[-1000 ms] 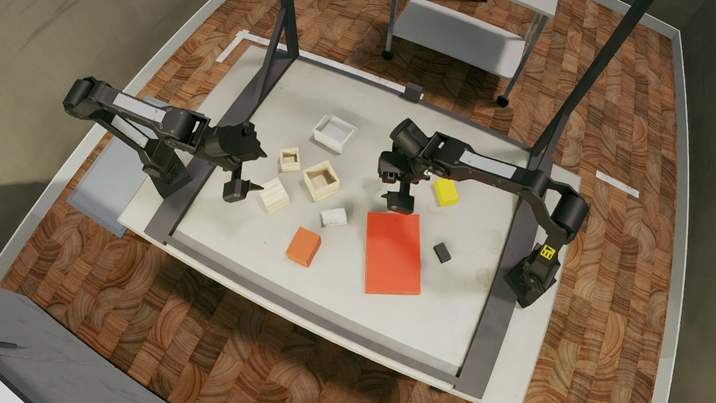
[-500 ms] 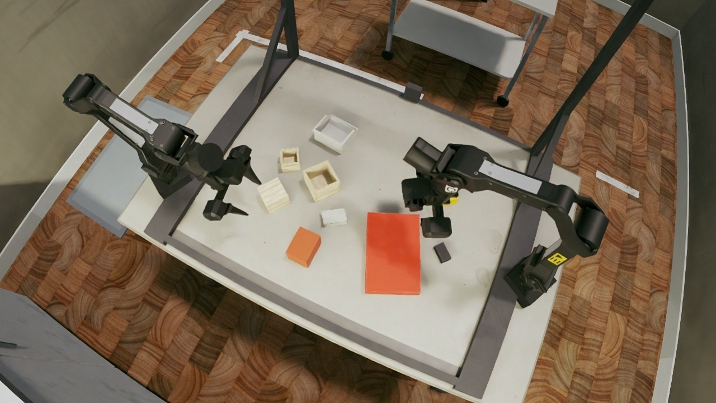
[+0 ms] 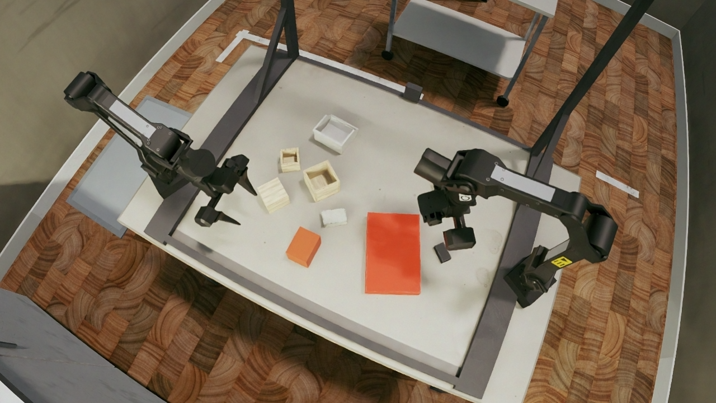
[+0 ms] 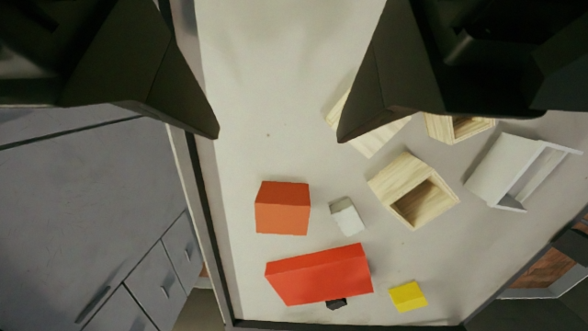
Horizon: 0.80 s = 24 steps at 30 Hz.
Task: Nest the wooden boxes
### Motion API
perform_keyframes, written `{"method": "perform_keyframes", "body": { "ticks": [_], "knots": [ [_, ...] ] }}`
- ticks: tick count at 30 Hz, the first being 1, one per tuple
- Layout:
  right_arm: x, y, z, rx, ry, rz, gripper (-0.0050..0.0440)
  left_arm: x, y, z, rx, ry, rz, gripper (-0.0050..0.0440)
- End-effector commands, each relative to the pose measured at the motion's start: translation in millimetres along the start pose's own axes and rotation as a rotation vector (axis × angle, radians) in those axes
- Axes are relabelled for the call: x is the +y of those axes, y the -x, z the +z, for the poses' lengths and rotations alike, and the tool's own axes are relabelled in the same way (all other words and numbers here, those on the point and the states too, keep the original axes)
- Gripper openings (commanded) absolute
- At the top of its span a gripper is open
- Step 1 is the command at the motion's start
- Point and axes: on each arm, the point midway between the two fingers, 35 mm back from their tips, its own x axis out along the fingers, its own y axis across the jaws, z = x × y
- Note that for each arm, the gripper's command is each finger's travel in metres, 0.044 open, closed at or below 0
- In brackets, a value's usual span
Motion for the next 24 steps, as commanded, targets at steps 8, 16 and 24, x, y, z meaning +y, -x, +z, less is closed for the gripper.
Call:
{"method": "perform_keyframes", "body": {
  "ticks": [8, 16, 24],
  "knots": [
    [2.1, -3.1, 5.4, 0.053, -0.118, -0.006, 0.0400, 0.4, 5.7, 0.6, -0.013, 0.005, -0.011, 0.0400],
    [14.6, -13.8, 5.9, 0.251, -0.457, -0.066, 0.0400, 0.4, 5.7, 0.6, -0.013, 0.005, -0.011, 0.0400],
    [25.2, -20.9, 5.4, 0.384, -0.708, -0.177, 0.0400, 0.4, 5.7, 0.6, -0.013, 0.005, -0.011, 0.0400]
  ]
}}
